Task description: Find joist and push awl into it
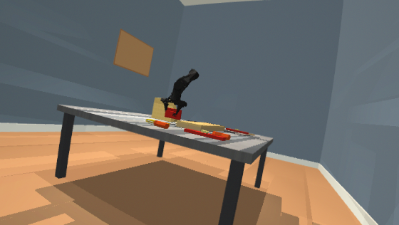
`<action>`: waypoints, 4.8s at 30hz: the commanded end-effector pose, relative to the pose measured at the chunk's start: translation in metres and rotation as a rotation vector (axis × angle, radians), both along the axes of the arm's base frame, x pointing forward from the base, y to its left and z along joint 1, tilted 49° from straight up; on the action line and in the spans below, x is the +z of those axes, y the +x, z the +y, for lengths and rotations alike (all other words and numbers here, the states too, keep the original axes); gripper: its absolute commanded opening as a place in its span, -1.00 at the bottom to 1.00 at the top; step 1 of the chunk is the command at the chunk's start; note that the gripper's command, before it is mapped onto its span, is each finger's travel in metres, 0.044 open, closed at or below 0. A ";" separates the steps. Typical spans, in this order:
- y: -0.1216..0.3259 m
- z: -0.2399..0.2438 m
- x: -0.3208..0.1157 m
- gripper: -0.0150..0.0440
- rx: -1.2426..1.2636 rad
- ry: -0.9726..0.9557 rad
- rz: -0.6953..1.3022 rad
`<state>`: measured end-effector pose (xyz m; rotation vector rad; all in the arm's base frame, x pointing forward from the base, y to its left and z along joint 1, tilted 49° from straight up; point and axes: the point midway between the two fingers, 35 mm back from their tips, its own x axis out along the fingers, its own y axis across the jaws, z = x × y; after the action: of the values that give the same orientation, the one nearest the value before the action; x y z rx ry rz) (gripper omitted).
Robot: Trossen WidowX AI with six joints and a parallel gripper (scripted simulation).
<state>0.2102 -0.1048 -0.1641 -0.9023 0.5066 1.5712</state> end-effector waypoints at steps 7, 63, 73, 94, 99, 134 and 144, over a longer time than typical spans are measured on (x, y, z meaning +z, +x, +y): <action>0.001 -0.002 0.002 -0.49 -0.008 -0.046 -0.011; -0.001 0.006 0.004 -0.49 -0.046 -0.296 -0.059; -0.002 0.007 0.004 -0.49 -0.055 -0.347 -0.071; -0.002 0.010 0.004 -0.49 -0.072 -0.450 -0.092; -0.003 0.011 0.004 -0.49 -0.076 -0.480 -0.097; -0.004 0.018 0.005 -0.49 -0.112 -0.690 -0.142; -0.005 0.020 0.005 -0.49 -0.123 -0.742 -0.156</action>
<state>0.2054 -0.0827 -0.1591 -1.4888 1.0215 1.2027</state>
